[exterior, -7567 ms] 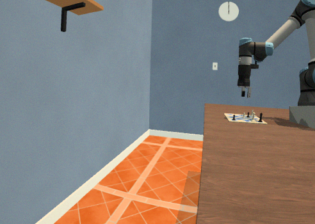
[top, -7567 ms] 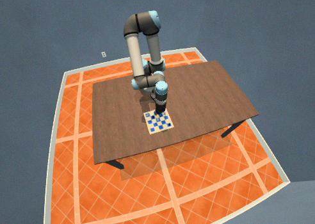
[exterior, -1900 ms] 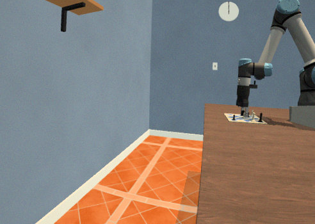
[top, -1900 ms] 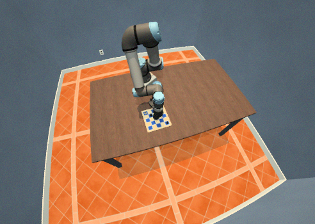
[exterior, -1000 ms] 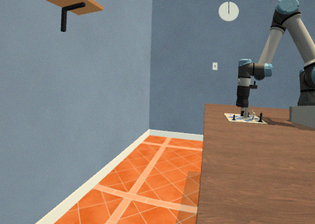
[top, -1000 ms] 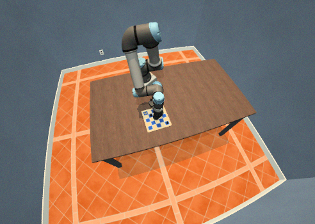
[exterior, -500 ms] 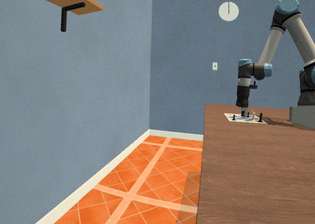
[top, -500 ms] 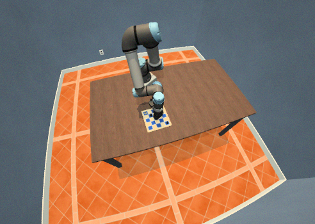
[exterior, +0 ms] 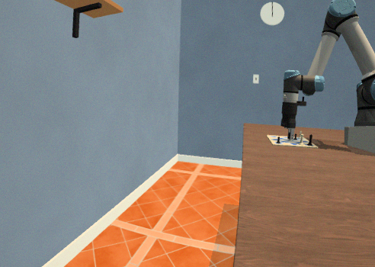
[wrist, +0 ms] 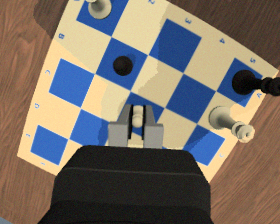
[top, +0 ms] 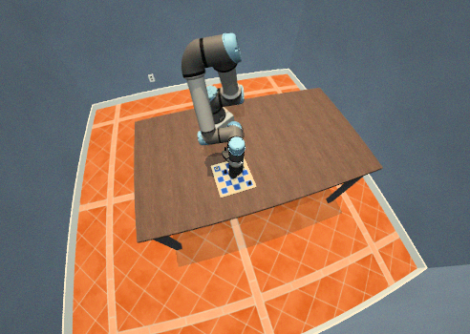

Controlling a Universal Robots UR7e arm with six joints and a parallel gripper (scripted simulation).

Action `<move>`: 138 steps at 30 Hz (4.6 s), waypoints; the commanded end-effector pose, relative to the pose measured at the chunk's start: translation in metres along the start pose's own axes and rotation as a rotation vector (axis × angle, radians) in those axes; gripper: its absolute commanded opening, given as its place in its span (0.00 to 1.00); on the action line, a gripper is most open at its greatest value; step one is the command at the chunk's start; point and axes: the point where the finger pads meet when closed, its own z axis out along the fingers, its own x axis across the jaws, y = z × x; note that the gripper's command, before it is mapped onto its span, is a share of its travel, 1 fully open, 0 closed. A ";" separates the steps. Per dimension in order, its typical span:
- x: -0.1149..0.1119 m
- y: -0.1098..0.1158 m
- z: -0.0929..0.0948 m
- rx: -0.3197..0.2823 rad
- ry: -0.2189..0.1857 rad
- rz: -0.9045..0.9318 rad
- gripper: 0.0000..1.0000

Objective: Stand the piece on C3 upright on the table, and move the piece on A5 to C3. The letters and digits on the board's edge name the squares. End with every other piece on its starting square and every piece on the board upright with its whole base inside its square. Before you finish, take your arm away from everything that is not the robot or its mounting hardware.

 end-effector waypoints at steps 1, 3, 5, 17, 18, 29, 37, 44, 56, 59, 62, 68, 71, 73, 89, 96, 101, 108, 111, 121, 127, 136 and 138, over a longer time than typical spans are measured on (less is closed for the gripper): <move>0.000 0.000 0.000 -0.001 0.000 0.000 0.00; 0.000 0.000 0.000 -0.001 0.000 0.000 0.00; 0.000 0.000 0.000 -0.001 0.000 0.000 0.00; 0.000 0.000 0.000 -0.001 0.000 0.000 0.00; 0.000 0.000 0.000 -0.001 0.000 0.000 0.00; 0.000 0.000 -0.017 -0.001 0.000 0.000 0.00; 0.000 0.000 -0.055 -0.001 0.000 0.000 0.00; 0.000 0.000 -0.084 -0.001 0.000 0.000 0.00; 0.000 0.000 -0.100 -0.001 0.000 0.000 0.00; 0.000 0.000 -0.100 -0.001 0.000 0.000 0.00; 0.000 0.000 -0.100 -0.001 0.000 0.000 0.00; -0.006 0.008 -0.101 -0.001 0.000 -0.022 0.00; -0.019 0.025 -0.101 -0.001 0.000 -0.073 0.00; -0.032 0.040 -0.101 -0.001 0.000 -0.120 0.00; -0.089 0.115 -0.094 -0.001 -0.001 -0.346 0.00; -0.089 0.115 -0.094 -0.001 -0.001 -0.346 0.00; -0.089 0.115 -0.094 -0.001 -0.001 -0.346 0.00; -0.089 0.115 -0.086 -0.001 -0.001 -0.346 0.00; -0.089 0.115 -0.076 -0.001 -0.001 -0.346 0.00; -0.089 0.115 -0.039 -0.001 -0.001 -0.346 0.00; -0.089 0.115 -0.013 -0.001 -0.001 -0.346 0.00; -0.089 0.115 0.001 -0.001 -0.001 -0.346 0.00; -0.089 0.115 0.001 -0.001 -0.001 -0.346 0.00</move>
